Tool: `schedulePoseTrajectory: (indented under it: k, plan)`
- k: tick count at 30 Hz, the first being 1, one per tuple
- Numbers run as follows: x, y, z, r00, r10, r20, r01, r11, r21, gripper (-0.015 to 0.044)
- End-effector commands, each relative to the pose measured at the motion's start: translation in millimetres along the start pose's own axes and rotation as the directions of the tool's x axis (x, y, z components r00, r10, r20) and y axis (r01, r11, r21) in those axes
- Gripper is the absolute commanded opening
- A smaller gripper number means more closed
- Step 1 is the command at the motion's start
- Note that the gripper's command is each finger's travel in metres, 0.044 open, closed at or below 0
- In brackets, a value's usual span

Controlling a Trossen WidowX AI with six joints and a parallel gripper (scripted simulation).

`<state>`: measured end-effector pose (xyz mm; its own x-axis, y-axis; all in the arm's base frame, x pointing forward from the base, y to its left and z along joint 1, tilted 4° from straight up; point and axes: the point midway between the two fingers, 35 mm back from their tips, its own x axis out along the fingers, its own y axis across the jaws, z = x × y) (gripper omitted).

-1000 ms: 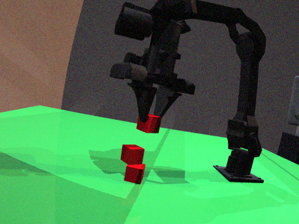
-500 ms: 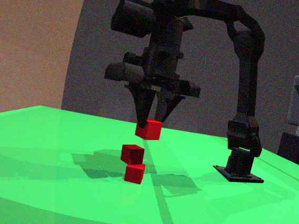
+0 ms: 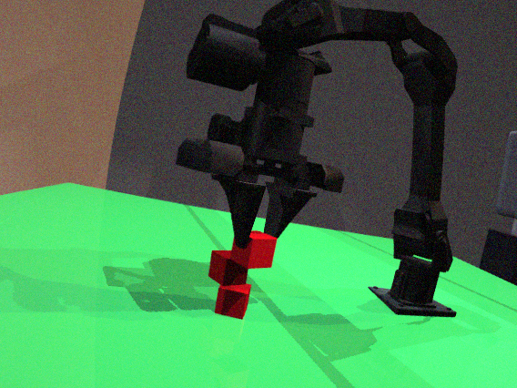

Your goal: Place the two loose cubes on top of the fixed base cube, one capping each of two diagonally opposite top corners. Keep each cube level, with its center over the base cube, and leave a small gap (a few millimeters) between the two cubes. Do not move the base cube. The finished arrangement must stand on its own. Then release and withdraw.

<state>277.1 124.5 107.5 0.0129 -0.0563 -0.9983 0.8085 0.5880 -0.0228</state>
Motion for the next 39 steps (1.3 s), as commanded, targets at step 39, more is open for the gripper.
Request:
schedulePoseTrajectory:
  k: [39]
  plan:
    - [33.2,0.7,-0.4,1.0,-0.004,-0.002,0.004,1.0,0.004,0.0105]
